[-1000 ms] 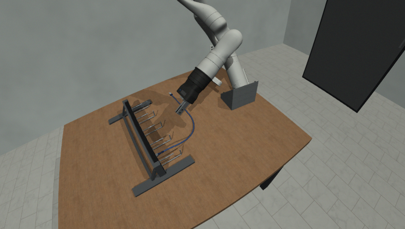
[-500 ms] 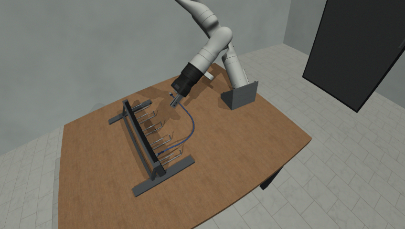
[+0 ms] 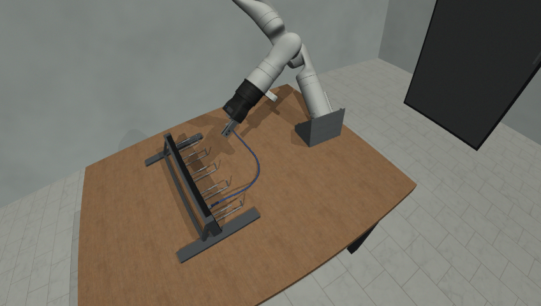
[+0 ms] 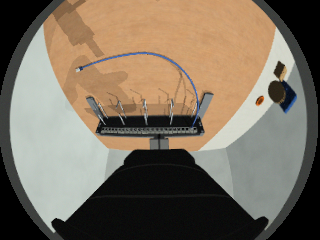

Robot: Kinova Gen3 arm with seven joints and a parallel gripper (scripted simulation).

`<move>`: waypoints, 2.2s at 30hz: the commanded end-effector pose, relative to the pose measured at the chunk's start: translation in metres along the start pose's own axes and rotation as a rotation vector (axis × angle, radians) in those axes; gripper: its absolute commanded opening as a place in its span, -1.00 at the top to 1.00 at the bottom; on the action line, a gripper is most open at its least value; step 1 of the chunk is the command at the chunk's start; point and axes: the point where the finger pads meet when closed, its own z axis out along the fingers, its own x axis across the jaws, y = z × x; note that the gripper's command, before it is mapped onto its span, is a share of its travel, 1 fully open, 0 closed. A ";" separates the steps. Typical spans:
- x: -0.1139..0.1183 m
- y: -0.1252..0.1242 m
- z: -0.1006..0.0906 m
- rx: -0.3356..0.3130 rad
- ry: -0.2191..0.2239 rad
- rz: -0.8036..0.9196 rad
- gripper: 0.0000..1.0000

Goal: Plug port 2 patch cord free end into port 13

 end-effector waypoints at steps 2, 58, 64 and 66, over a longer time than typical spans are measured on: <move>-0.002 0.002 0.000 -0.003 -0.001 0.005 1.00; -0.002 0.002 0.140 -0.002 -0.001 0.005 1.00; -0.002 0.002 0.140 -0.003 -0.001 0.005 1.00; -0.002 0.002 0.140 -0.003 -0.001 0.005 1.00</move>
